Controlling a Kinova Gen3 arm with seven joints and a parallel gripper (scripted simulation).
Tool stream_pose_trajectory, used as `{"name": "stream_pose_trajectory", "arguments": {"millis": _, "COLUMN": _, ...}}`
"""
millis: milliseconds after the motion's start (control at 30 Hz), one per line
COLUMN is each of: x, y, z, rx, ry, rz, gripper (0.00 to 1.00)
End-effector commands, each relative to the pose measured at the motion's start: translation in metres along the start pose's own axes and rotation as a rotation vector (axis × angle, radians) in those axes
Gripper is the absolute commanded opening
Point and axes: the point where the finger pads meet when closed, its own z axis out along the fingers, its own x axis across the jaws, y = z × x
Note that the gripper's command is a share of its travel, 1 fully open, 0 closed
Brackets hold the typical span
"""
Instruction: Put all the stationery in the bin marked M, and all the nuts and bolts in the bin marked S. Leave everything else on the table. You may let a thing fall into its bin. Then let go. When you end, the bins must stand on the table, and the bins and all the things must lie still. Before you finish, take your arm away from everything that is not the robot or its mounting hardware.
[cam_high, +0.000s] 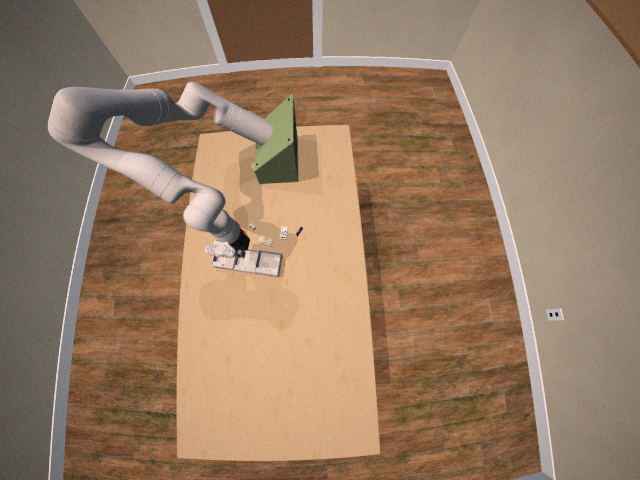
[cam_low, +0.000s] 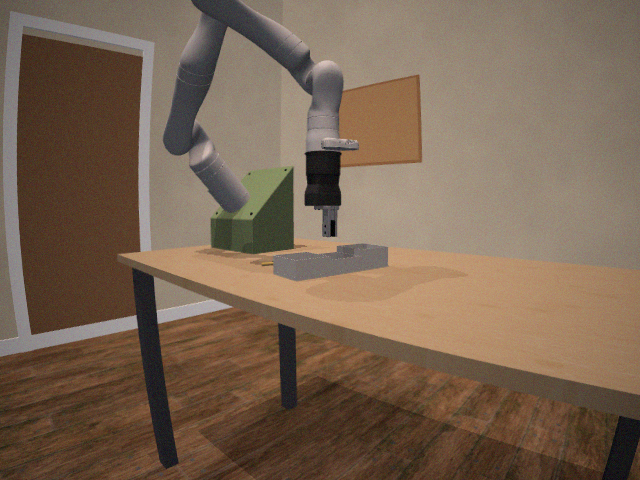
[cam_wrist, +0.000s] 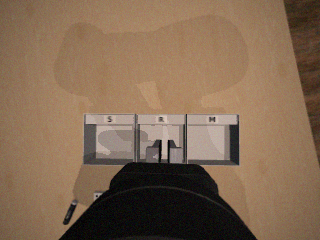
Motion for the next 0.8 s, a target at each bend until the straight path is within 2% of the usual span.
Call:
{"name": "stream_pose_trajectory", "arguments": {"millis": 0, "x": -0.001, "y": -0.002, "z": -0.004, "rx": 0.007, "ry": -0.005, "rz": 0.002, "gripper": 0.31}}
{"name": "stream_pose_trajectory", "arguments": {"millis": 167, "x": -0.021, "y": -0.002, "z": -0.004, "rx": 0.007, "ry": -0.005, "rz": 0.002, "gripper": 0.31}}
{"name": "stream_pose_trajectory", "arguments": {"millis": 233, "x": -0.021, "y": -0.002, "z": -0.004, "rx": 0.007, "ry": -0.005, "rz": 0.002, "gripper": 0.31}}
{"name": "stream_pose_trajectory", "arguments": {"millis": 667, "x": -0.085, "y": -0.001, "z": -0.005, "rx": 0.007, "ry": -0.005, "rz": 0.002, "gripper": 0.31}}
{"name": "stream_pose_trajectory", "arguments": {"millis": 767, "x": -0.085, "y": -0.001, "z": -0.005, "rx": 0.007, "ry": -0.005, "rz": 0.002, "gripper": 0.31}}
